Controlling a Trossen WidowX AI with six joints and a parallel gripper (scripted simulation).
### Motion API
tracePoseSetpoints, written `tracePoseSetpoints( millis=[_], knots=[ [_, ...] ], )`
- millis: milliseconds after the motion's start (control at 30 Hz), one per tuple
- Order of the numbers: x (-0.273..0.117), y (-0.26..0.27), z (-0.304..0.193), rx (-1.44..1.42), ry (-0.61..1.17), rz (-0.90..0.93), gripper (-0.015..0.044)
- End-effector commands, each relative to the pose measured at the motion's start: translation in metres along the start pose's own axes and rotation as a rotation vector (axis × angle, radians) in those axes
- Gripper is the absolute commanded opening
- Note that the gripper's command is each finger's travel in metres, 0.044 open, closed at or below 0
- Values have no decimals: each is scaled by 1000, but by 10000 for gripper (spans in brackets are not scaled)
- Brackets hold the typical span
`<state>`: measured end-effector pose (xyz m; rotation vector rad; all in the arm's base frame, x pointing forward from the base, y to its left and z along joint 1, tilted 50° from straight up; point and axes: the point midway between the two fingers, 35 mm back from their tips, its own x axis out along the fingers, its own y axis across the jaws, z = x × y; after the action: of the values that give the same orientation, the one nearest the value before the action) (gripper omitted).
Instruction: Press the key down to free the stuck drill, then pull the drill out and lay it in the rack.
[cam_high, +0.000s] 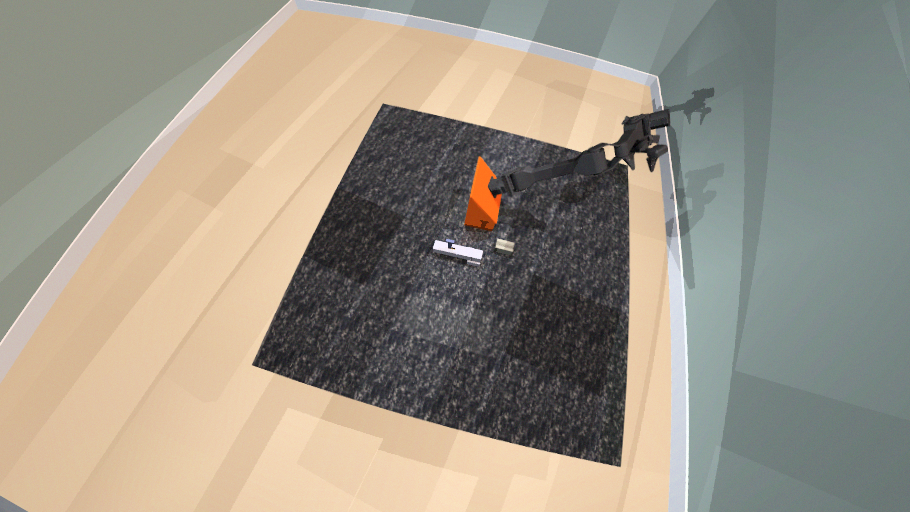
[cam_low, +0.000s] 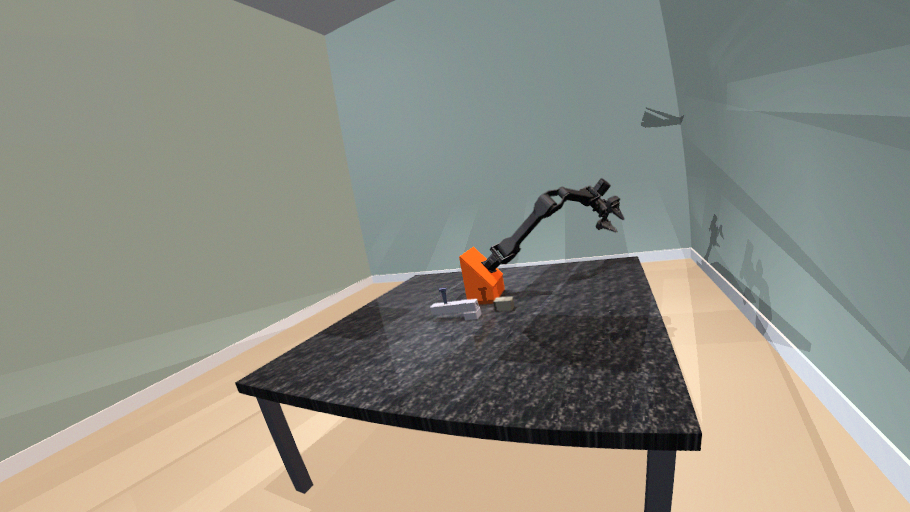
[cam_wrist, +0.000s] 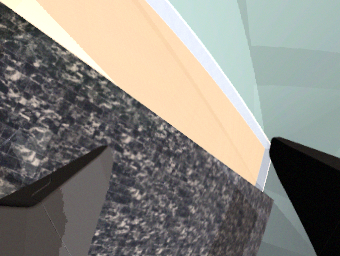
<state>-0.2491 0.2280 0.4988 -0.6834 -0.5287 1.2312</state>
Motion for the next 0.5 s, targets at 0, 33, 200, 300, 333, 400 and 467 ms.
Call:
tracePoseSetpoints(
  millis=[0,33,200,300,333,400,467],
  knots=[
    [0,0,0,0,0,0,374],
    [0,0,0,0,0,0,347],
    [0,0,0,0,0,0,216],
    [3,0,-1,-1,2,-4,137],
    [7,0,-1,-2,5,-9,111],
    [20,-1,-4,-5,15,-24,59],
    [39,-2,-9,-9,29,-44,6]
  ],
)
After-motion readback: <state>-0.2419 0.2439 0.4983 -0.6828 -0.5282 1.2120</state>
